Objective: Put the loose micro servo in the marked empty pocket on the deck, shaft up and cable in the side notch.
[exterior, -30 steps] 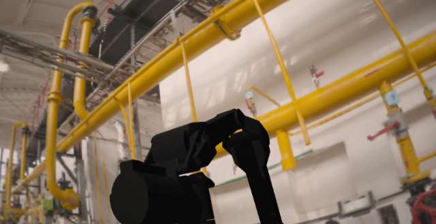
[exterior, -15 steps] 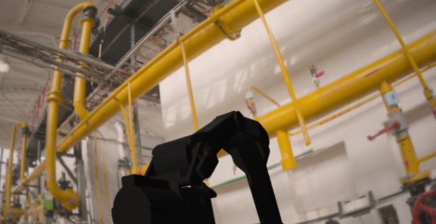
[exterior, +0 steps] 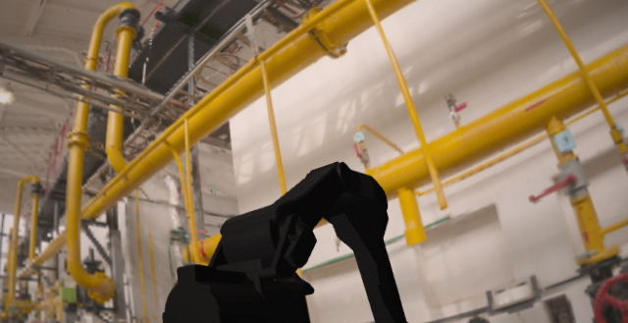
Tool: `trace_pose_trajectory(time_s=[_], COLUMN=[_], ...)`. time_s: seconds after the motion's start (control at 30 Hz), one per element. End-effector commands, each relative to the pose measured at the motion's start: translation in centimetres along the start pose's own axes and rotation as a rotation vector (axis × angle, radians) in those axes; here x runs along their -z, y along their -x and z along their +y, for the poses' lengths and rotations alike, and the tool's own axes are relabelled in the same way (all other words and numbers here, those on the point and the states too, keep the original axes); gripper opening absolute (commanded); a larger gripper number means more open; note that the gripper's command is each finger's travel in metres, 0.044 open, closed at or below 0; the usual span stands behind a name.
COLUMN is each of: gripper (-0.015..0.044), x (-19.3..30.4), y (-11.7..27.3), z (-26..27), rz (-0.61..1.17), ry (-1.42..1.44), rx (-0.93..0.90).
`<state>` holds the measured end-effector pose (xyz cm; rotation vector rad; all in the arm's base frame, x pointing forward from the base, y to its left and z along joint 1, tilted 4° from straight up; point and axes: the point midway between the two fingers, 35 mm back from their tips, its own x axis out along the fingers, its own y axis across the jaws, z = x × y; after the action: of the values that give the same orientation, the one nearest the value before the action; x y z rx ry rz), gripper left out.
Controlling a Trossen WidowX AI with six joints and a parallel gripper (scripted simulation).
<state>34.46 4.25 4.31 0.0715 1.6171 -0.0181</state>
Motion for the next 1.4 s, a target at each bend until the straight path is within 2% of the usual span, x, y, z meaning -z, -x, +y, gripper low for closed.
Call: trace_pose_trajectory(time_s=[0.0, 0.1, 0.2, 0.4, 0.57, 0.73, 0.83, 1.03, 1.27, 1.37], gripper=[0.0184, 0.0188, 0.0188, 0.0188, 0.0319, 0.0440, 0.0440, 0.0440, 0.0440, 0.0440], x=[0.0, 0.0, 0.2, 0.2, 2.7, 8.8, 10.8, 10.8, 10.7, 10.7], y=[0.0, 0.7, 3.2, 3.5, 5.3, 9.0, 9.8, 10.0, 14.3, 14.4], z=[0.0, 0.0, 0.0, 0.0, 0.2, 0.2, 0.1, 0.1, 0.0, 0.0], rz=[-0.002, -0.002, -0.002, -0.002, -0.003, 0.004, 0.006, 0.005, -0.004, -0.005], ry=[-0.002, -0.002, -0.002, -0.002, -0.002, -0.003, -0.003, -0.002, 0.001, 0.001], rx=[0.000, 0.000, 0.000, 0.000, -0.001, 0.000, 0.000, 0.000, 0.001, 0.001])
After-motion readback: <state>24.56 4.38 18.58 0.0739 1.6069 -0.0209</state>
